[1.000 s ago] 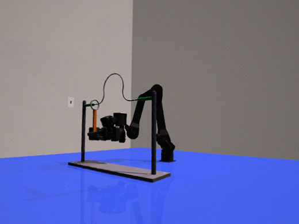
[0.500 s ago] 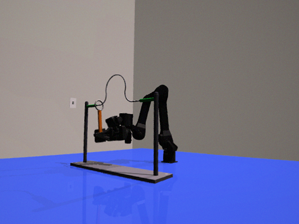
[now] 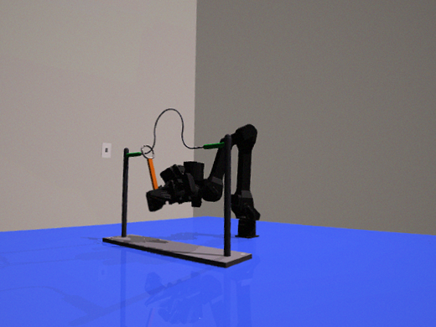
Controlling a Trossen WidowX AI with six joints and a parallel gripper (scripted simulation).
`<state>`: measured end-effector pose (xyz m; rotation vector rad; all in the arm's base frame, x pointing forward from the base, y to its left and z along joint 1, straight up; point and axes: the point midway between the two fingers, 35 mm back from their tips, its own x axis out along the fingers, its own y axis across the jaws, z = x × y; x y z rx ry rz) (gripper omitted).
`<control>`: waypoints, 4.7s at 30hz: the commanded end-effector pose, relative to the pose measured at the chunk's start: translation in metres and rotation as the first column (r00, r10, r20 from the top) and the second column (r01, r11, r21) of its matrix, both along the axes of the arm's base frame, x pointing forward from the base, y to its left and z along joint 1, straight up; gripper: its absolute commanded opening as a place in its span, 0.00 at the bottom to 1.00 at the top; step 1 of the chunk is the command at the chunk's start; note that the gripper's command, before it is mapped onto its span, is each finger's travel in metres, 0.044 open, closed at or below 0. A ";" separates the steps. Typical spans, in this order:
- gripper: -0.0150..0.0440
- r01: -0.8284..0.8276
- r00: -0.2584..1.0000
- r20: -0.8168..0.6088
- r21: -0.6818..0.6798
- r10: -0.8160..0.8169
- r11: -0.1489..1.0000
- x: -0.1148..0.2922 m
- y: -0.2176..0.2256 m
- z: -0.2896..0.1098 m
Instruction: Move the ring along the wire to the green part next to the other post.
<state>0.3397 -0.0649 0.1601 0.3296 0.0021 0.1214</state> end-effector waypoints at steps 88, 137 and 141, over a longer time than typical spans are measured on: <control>0.00 -0.105 0.815 -0.182 0.887 0.550 0.450 -0.079 0.088 0.144; 0.00 -0.087 0.814 -0.217 0.872 0.539 0.481 -0.079 0.086 0.173; 0.00 -0.090 0.816 -0.245 0.841 0.524 0.534 -0.079 0.086 0.170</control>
